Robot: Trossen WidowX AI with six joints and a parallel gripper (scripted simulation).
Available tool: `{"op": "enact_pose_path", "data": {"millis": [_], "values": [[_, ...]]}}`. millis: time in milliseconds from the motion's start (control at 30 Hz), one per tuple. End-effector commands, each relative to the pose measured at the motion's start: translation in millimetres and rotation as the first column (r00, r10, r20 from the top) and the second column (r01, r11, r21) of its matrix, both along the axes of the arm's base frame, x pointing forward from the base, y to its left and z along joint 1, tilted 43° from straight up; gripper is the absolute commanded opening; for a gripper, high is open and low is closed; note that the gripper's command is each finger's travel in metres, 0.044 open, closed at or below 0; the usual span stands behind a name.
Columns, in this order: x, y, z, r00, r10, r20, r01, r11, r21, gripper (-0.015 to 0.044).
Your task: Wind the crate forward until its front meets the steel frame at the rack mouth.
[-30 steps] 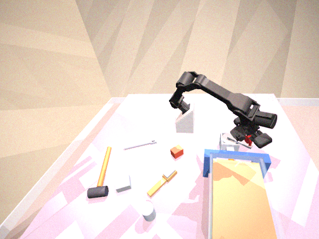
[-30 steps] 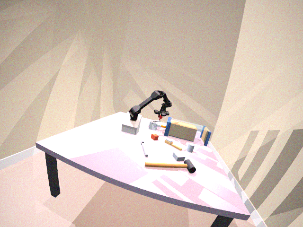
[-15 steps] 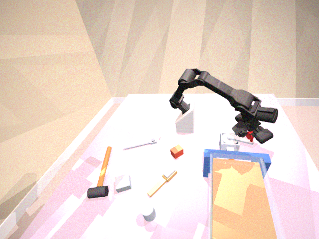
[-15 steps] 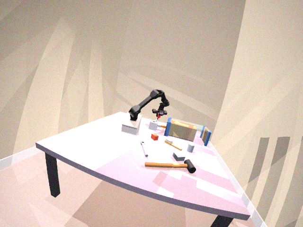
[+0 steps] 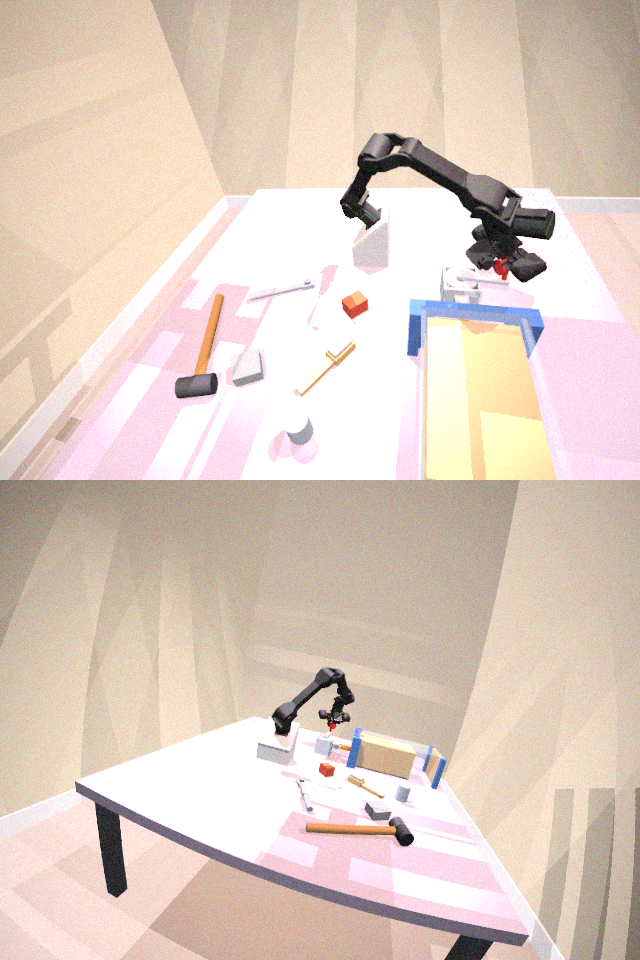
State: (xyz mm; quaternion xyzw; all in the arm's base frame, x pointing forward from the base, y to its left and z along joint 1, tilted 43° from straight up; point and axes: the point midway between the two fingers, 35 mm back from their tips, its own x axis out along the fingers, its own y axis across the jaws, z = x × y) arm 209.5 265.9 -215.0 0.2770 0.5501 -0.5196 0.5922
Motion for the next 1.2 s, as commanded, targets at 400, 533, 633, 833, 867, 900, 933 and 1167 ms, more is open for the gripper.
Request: {"op": "enact_pose_path", "data": {"millis": [400,533,633,833,867,900,933,1167], "values": [[-40,-3,2,0.999,0.006,-0.041,-0.006,1.000,-0.003,0.0000],[-46,-4,3,0.999,0.006,-0.042,-0.006,1.000,-0.003,0.0000],[-51,-6,4,0.999,0.006,-0.042,-0.006,1.000,-0.003,0.0000],[-59,-9,7,0.999,0.006,-0.043,-0.006,1.000,-0.003,0.0000],[-60,-9,7,0.999,0.006,-0.043,-0.006,1.000,-0.003,0.0000],[-62,-10,8,0.999,0.006,-0.043,-0.006,1.000,-0.003,0.0000],[-63,-10,8,0.999,0.006,-0.043,-0.006,1.000,-0.003,0.0000],[-72,-15,12,0.999,0.006,-0.044,-0.006,1.000,-0.003,0.0000]]}}
